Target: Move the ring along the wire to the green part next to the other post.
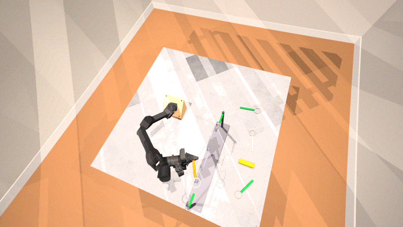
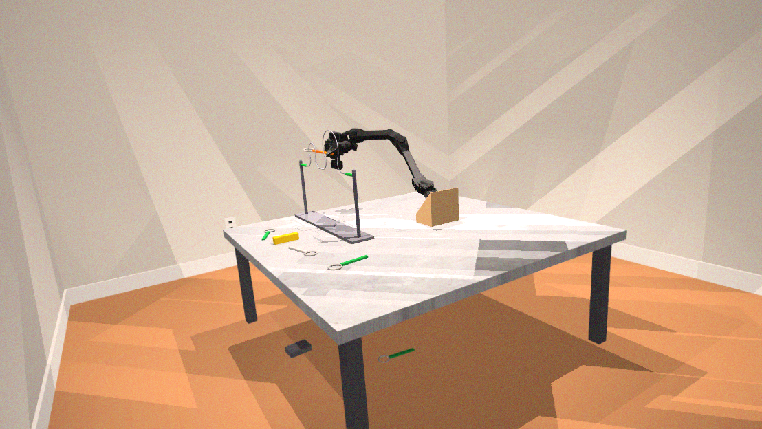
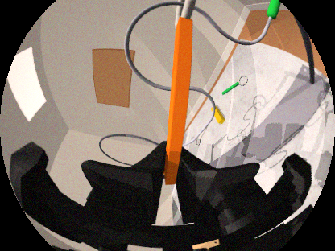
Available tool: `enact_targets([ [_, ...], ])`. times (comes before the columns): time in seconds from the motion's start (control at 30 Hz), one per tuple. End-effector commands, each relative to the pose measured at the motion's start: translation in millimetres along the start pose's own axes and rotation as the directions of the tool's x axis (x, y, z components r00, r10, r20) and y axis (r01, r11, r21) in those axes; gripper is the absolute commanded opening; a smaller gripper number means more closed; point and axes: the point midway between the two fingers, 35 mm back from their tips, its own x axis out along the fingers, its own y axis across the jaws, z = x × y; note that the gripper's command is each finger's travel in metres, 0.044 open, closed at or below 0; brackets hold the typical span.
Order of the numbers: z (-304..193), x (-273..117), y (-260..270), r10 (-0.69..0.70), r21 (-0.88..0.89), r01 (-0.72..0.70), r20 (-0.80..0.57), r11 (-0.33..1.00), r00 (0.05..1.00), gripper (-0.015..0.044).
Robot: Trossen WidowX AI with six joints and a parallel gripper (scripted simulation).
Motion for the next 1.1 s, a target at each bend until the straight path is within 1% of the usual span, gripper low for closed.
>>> enact_targets([
  [0.0,0,0,-6,-0.05,-0.091,0.05,0.005,0.995,0.999,-0.015],
  [0.23,2,0,-17,-0.135,-0.235,0.138,0.027,0.962,0.99,-0.015],
  [0.53,7,-2,-31,-0.232,-0.4,0.241,0.072,0.884,0.97,-0.015],
  [0.87,14,-5,-43,-0.319,-0.549,0.34,0.137,0.763,0.938,-0.015],
  [1.07,19,-8,-51,-0.367,-0.635,0.399,0.19,0.661,0.91,-0.015],
])
